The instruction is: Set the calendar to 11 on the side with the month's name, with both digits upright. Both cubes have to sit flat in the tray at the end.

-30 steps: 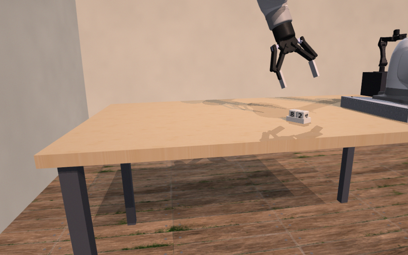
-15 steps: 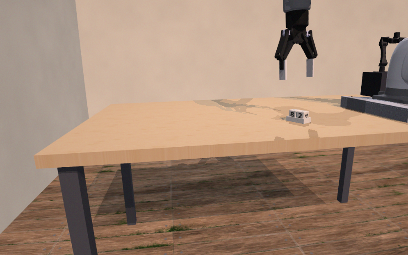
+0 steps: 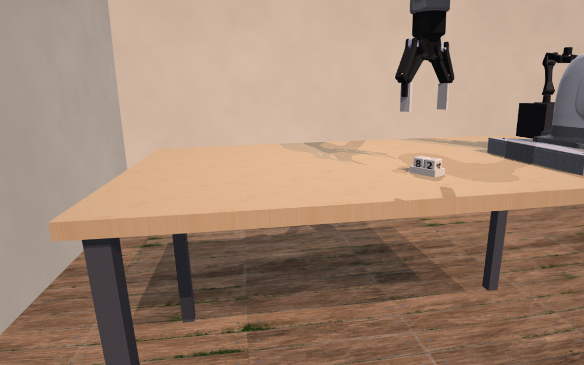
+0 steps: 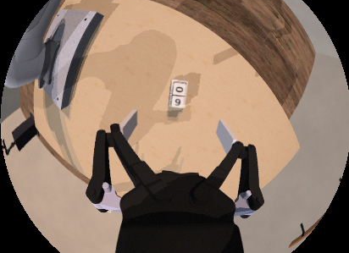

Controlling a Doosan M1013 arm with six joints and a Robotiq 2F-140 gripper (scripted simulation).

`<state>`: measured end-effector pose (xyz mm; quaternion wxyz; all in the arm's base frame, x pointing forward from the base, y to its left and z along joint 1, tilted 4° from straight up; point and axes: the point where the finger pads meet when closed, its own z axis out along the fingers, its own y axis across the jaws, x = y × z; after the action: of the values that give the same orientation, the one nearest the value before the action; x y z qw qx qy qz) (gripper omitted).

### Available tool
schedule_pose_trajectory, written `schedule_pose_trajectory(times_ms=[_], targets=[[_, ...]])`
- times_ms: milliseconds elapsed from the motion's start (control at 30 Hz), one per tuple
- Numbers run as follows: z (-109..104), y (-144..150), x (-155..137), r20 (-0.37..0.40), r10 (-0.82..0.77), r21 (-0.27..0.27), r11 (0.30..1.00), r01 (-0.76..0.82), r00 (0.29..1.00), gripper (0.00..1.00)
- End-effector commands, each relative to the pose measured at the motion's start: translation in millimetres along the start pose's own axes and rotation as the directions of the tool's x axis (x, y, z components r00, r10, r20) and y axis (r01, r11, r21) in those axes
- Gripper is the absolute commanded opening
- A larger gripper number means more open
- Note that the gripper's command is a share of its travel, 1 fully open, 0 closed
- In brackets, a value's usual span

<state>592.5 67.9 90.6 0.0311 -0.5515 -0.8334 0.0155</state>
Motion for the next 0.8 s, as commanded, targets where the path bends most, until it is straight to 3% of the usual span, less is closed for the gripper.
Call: schedule_pose_trajectory(times_ms=[0, 233, 267, 767], targets=[[2, 0, 0, 0.0, 0.0, 0.0, 1.0, 0.0, 1.0, 1.0], [32, -1, 0, 0.0, 0.0, 0.0, 1.0, 0.0, 1.0, 1.0], [32, -1, 0, 0.0, 0.0, 0.0, 1.0, 0.0, 1.0, 0.35], [32, -1, 0, 0.0, 0.0, 0.0, 1.0, 0.0, 1.0, 0.35]])
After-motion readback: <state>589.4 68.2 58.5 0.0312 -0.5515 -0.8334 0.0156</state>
